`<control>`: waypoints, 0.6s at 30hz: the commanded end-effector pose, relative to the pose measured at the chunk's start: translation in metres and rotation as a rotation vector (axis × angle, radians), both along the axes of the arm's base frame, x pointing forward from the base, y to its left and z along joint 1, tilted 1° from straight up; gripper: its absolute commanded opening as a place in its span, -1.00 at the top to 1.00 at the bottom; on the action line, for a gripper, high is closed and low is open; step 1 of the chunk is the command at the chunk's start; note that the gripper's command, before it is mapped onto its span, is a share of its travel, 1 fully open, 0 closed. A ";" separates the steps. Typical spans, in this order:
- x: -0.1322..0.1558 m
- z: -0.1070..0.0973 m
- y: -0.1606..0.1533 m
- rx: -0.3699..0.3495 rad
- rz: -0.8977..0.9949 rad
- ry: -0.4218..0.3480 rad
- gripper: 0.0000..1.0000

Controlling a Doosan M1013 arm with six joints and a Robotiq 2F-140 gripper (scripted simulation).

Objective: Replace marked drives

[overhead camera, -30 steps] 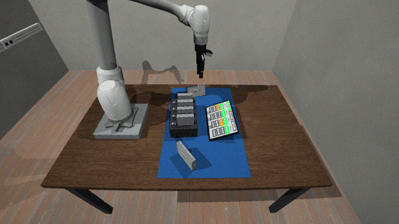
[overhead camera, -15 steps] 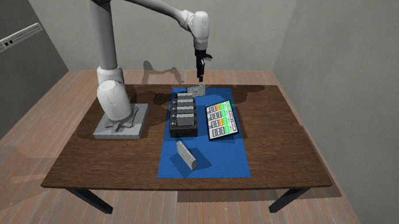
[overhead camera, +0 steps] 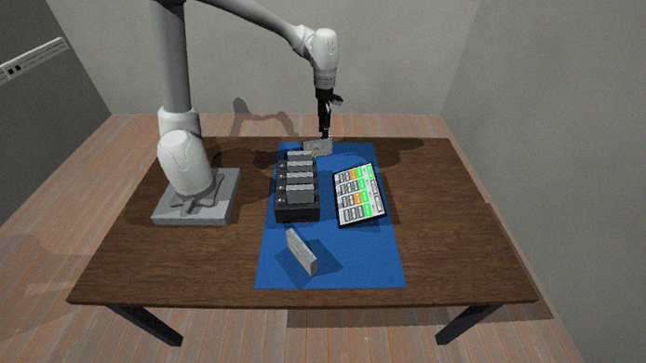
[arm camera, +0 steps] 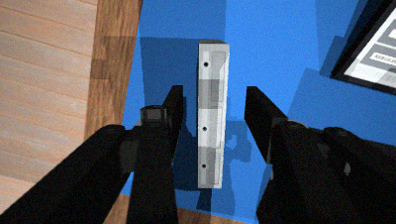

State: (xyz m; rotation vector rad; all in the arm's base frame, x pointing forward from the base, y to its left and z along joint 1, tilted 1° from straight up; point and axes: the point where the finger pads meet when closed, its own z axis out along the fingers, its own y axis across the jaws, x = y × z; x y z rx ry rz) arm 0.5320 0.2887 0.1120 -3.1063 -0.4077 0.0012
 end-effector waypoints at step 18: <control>0.000 -0.011 0.000 0.001 0.000 -0.001 0.20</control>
